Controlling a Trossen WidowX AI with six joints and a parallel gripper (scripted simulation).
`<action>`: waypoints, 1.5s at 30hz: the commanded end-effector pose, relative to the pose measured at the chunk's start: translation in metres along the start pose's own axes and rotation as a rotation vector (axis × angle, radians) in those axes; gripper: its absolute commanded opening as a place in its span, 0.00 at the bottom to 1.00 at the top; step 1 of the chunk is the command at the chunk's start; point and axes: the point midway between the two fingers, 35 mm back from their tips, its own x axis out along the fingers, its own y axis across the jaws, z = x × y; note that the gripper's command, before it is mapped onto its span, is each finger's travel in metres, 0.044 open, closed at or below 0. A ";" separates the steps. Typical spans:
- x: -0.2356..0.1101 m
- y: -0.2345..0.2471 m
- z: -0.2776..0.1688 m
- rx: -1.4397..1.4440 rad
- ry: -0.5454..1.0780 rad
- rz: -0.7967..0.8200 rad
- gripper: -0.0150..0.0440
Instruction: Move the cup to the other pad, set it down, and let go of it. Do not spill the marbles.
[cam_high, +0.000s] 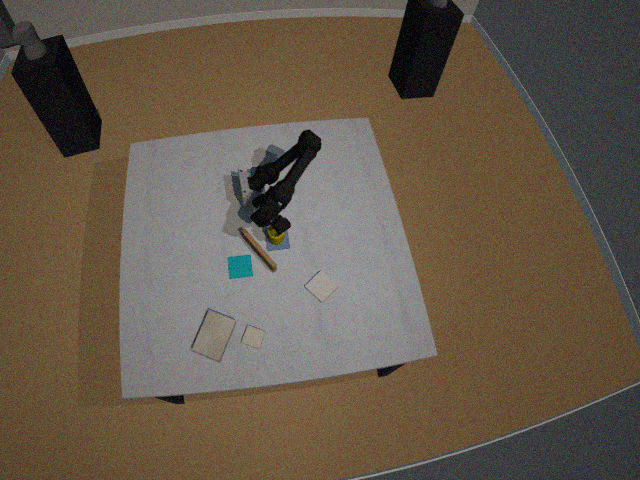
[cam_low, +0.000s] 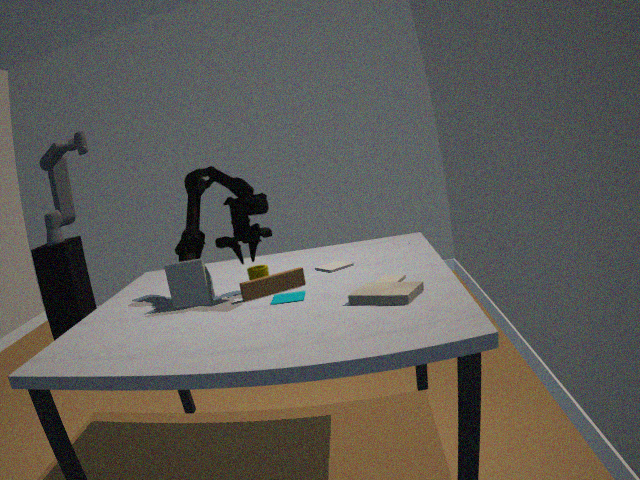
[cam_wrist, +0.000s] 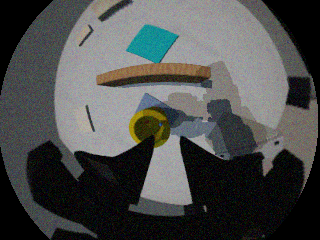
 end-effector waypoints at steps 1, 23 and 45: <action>0.006 0.000 0.000 0.006 0.007 0.000 0.54; 0.042 0.001 0.000 0.006 0.007 0.000 0.54; 0.060 0.001 -0.001 -0.001 0.004 0.002 0.48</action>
